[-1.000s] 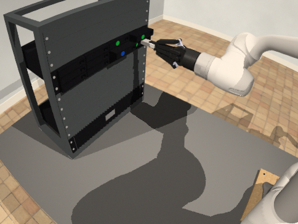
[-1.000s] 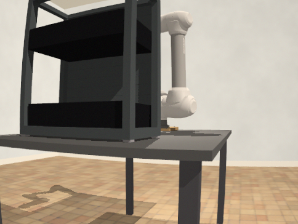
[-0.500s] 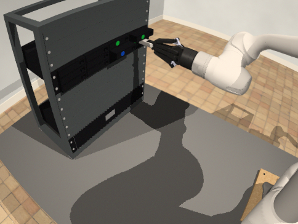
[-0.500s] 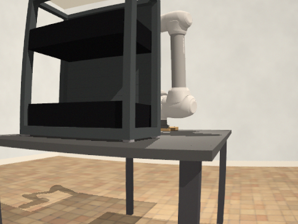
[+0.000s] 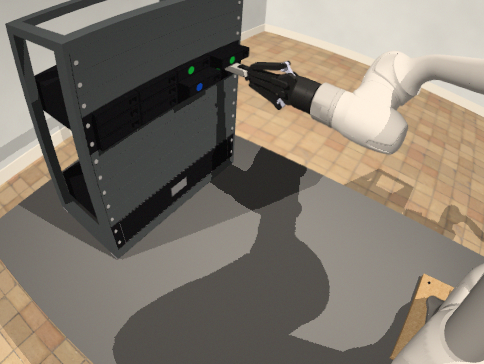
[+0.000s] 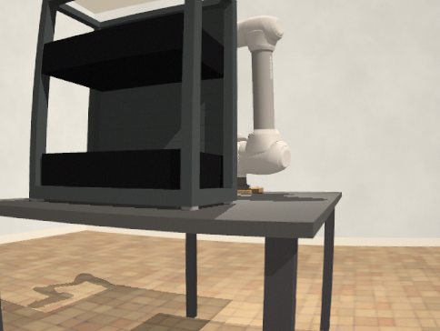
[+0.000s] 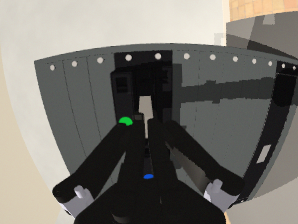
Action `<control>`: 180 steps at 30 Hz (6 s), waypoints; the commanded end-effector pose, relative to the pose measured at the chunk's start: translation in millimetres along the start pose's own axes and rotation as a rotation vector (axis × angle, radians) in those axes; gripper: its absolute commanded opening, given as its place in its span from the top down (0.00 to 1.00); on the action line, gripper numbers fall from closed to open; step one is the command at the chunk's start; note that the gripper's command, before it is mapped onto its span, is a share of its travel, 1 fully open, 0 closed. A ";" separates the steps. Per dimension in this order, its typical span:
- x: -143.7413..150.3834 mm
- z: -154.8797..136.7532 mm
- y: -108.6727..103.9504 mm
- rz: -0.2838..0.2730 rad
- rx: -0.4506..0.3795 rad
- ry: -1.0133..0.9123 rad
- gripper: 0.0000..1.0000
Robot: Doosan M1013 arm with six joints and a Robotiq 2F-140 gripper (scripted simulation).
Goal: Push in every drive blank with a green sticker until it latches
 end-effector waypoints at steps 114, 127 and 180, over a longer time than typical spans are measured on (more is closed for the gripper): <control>-0.2 0.1 -4.8 0.000 0.000 0.000 1.00; -0.2 0.1 -68.3 0.000 0.000 0.000 1.00; -28.5 2.6 -31.9 0.000 0.000 0.000 1.00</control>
Point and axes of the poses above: the point where the finger pads meet when closed, its own y axis out along the fingers, its own x axis across the jaws, z = x × y, the point moved 3 cm from there along -y, back along the fingers, and after that the axes turned 5 degrees about -y, right-handed, at the moved point
